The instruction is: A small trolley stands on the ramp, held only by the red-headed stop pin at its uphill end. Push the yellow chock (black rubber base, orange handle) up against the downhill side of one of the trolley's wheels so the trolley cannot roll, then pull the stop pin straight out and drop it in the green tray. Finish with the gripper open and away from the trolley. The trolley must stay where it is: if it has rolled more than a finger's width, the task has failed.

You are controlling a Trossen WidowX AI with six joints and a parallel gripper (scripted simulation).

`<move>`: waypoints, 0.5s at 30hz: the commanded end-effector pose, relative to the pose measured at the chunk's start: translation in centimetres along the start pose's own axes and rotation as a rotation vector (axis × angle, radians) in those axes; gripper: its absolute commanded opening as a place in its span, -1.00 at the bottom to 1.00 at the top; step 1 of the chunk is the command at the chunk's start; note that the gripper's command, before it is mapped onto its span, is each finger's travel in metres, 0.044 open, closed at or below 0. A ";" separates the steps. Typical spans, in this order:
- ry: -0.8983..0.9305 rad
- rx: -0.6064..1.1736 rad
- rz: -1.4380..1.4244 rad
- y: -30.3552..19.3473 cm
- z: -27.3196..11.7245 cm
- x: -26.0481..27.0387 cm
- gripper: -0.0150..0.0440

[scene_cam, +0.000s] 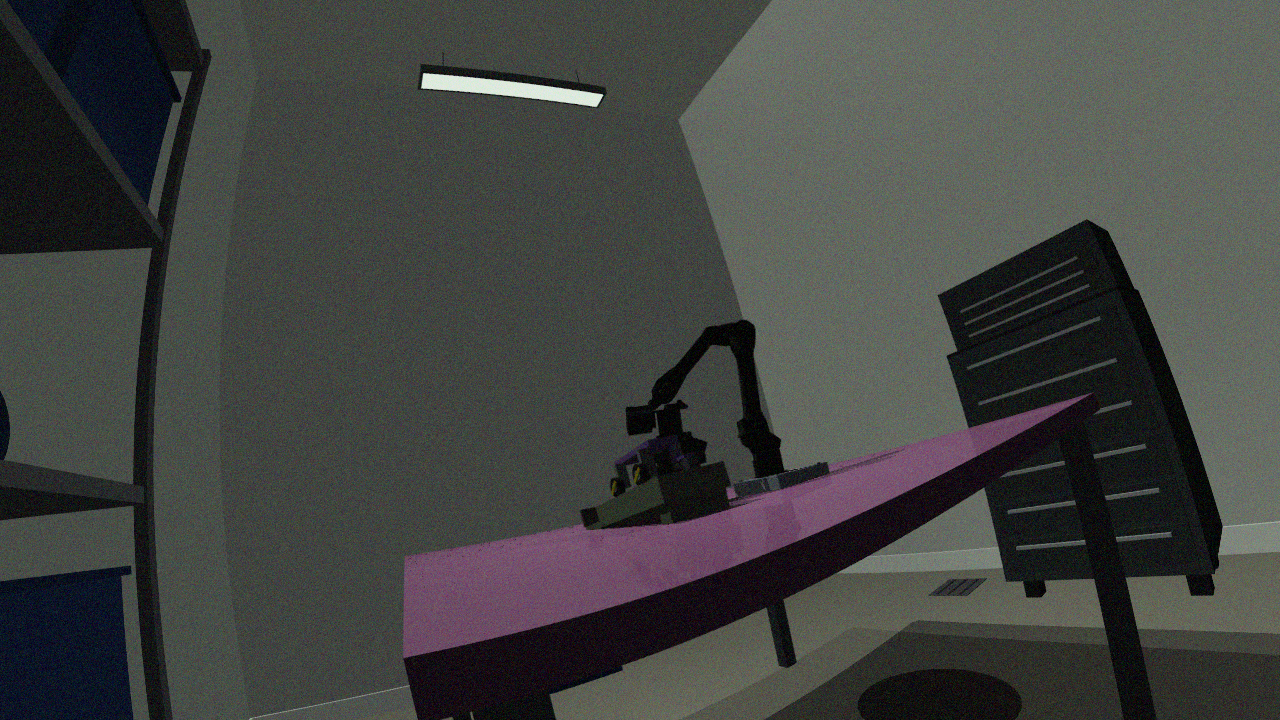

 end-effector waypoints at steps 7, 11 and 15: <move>0.001 -0.005 0.003 0.0 0.3 -0.5 0.15; 0.001 -0.005 0.003 0.0 0.4 -0.7 0.15; 0.001 -0.005 0.003 -0.1 0.6 -0.9 0.15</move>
Point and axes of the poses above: the point midway between the two fingers, 35 mm back from their tips, its own z axis out along the fingers, its own x axis across the jaws, y = z × x, the point moved 1 cm from there along -z, back along the fingers, and after that the axes turned 9 degrees about -z, right-handed, at the moved point
